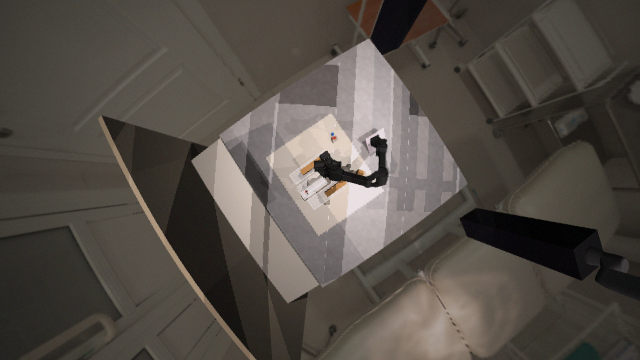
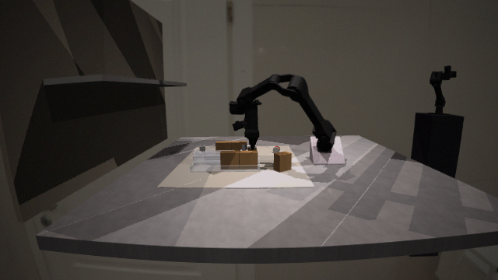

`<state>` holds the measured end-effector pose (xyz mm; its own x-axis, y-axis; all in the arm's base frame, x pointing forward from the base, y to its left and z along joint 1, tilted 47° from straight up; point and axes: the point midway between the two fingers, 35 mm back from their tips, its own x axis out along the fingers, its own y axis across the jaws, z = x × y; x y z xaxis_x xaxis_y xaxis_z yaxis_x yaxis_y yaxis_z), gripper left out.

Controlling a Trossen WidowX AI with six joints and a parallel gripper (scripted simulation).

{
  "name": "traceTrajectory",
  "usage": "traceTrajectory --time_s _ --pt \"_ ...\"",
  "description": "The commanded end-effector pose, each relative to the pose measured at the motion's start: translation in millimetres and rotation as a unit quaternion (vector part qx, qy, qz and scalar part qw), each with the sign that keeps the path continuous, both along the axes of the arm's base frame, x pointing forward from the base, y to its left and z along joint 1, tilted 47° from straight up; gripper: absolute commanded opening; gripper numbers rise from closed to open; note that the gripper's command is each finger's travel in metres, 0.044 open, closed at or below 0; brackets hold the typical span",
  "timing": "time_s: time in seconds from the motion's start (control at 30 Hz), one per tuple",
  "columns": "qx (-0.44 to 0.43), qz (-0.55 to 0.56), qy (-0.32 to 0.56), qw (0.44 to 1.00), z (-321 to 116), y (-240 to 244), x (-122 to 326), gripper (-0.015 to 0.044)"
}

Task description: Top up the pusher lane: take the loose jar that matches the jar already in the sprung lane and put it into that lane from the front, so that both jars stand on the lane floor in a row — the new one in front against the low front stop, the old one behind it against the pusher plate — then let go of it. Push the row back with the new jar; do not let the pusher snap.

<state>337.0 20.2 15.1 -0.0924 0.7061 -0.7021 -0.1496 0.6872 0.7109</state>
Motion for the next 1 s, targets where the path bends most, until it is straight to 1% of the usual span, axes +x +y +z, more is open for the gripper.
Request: traceTrajectory --time_s 0.0,0.97 --pt "0.006 -0.003 -0.007 1.0 2.1 1.4 4.3 0.0" --pt "0.006 -0.003 -0.008 1.0 -2.2 6.1 4.8 0.0"
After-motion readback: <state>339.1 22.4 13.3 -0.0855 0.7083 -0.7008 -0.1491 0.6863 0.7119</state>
